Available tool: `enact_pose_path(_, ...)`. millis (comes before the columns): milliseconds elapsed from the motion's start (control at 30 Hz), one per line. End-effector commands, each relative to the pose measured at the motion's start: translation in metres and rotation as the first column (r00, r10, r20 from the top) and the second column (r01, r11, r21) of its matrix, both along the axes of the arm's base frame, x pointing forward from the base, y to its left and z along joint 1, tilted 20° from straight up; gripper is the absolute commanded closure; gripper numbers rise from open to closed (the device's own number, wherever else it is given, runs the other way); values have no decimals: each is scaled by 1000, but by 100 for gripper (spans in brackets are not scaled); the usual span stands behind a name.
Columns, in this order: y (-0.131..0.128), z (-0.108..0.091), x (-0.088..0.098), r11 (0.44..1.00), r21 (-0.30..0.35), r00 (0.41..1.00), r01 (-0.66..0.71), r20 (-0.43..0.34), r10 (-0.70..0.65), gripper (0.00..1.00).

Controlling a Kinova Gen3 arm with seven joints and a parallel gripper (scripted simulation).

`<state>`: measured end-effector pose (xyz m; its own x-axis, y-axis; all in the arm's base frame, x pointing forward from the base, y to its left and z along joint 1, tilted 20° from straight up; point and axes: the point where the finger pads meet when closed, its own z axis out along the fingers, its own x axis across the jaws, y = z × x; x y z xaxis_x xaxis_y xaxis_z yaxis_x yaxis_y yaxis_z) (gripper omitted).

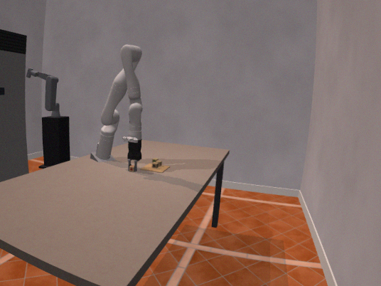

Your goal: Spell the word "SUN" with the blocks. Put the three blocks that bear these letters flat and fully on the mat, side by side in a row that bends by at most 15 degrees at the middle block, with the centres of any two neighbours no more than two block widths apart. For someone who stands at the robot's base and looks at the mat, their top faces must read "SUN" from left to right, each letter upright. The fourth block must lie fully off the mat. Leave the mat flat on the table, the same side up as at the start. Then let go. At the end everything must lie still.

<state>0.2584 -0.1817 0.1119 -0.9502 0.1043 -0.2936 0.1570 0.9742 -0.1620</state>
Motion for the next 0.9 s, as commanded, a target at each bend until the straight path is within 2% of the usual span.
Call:
enact_pose_path(0, -1, 2, 0, 1000, -1, 1000, 2, 3, -2, 43)
enact_pose_path(867, 3, 21, -5, 1000, -1, 1000, 2, 3, -2, 43)
